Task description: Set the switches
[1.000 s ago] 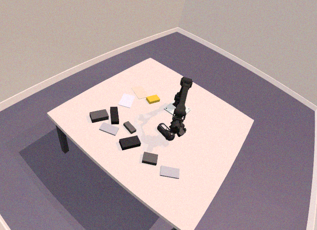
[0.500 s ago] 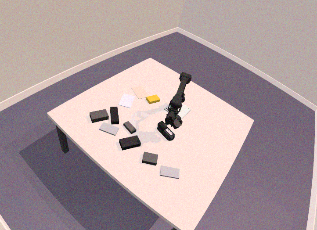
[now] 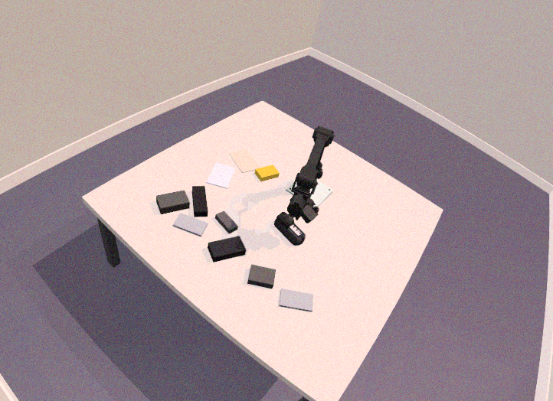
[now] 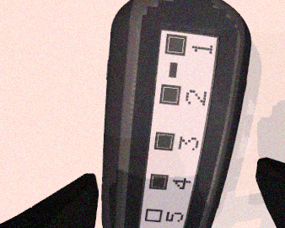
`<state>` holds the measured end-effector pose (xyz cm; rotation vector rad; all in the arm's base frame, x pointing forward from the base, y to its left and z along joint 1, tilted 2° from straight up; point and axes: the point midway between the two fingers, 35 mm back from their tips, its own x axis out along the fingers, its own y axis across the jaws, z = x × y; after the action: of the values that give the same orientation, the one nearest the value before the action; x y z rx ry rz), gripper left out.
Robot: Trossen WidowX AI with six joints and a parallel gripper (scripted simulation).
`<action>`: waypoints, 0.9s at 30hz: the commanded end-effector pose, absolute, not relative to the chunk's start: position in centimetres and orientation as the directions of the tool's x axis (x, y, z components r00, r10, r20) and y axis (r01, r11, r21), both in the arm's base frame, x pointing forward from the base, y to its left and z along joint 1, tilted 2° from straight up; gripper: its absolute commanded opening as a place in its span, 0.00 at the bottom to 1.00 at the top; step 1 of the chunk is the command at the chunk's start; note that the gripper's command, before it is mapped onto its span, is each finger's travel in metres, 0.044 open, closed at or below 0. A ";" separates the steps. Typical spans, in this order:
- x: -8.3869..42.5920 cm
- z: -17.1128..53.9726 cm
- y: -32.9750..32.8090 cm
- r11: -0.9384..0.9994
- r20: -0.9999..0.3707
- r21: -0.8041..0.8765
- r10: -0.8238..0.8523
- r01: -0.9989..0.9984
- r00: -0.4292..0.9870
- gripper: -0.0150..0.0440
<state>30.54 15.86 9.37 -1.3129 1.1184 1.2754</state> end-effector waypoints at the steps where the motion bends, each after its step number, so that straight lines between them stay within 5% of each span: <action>1: 31.3 10.0 16.3 -0.347 -1.000 -0.003 0.015 -0.938 -0.002 0.64; 10: 32.4 11.5 16.9 -0.821 -0.995 0.042 0.019 -0.569 -0.100 0.25; 19: 33.3 12.9 17.3 -1.000 -0.980 -0.025 0.028 -0.017 -0.196 0.25; 27: 33.3 12.9 17.3 -0.999 -0.979 -0.034 0.028 0.026 -0.203 0.25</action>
<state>32.92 17.01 12.76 -1.9516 0.1708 2.3032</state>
